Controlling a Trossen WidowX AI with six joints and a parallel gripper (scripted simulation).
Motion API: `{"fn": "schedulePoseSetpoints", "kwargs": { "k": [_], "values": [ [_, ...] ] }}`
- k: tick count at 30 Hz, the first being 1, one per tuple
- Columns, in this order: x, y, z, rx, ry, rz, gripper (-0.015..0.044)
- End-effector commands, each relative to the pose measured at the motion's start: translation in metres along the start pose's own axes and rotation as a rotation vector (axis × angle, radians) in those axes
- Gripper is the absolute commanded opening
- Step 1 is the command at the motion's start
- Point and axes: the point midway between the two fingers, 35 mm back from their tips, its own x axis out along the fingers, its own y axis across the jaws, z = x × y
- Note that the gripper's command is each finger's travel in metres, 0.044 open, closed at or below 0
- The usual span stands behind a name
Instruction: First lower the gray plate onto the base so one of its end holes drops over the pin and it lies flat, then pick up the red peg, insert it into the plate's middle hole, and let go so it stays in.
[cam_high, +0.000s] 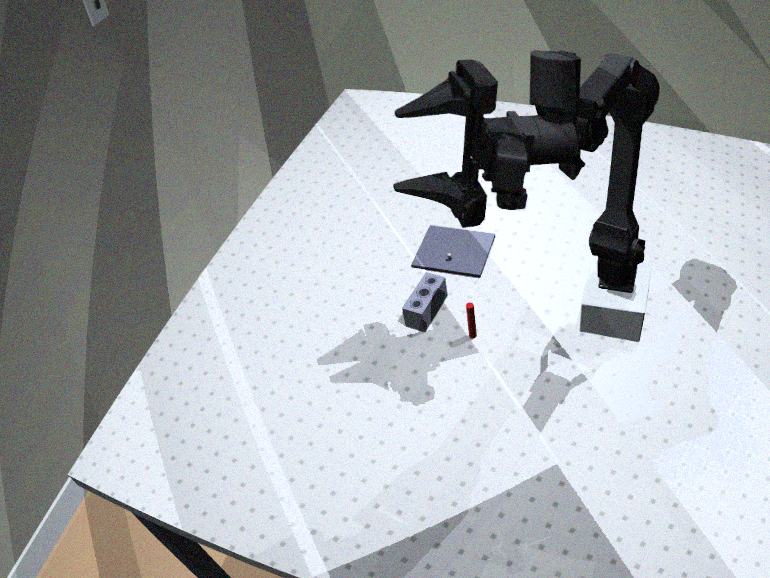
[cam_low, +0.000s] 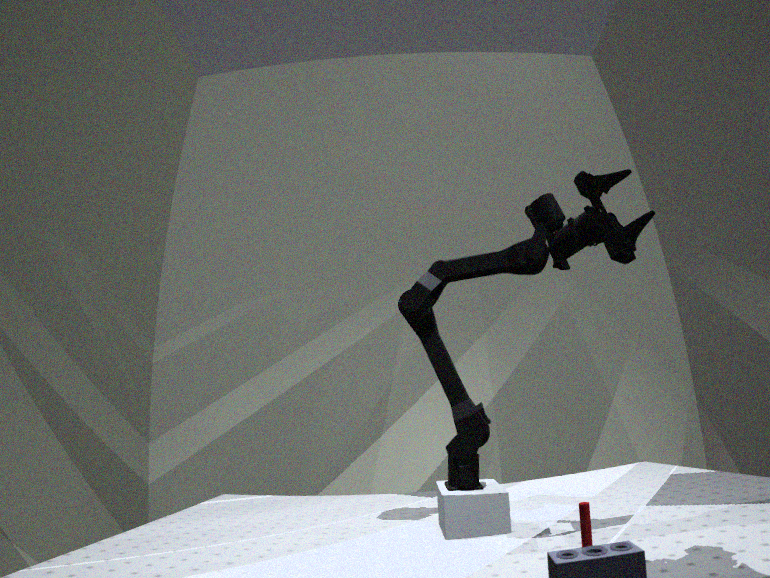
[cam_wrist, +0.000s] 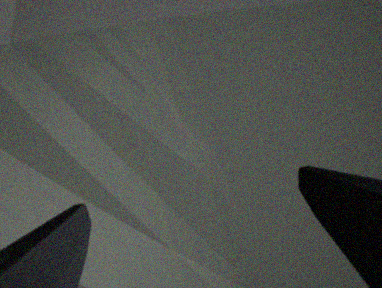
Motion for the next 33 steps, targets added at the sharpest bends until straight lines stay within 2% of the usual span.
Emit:
{"fn": "schedulePoseSetpoints", "kwargs": {
  "k": [1,8,14,20,28,30,33],
  "values": [
    [0.031,0.046,-0.01,-0.088,0.018,0.14,0.044],
    [0.068,0.145,-0.063,-0.174,0.086,0.484,0.044],
    [0.067,0.226,-0.131,-0.134,0.195,0.82,0.044],
    [0.034,0.291,-0.203,0.019,0.349,1.159,0.044],
    [-0.049,0.341,-0.278,0.397,0.615,1.564,0.044],
    [-0.066,0.344,-0.286,0.474,0.66,1.619,0.044],
    [-0.068,0.345,-0.287,0.483,0.666,1.626,0.044]
  ]
}}
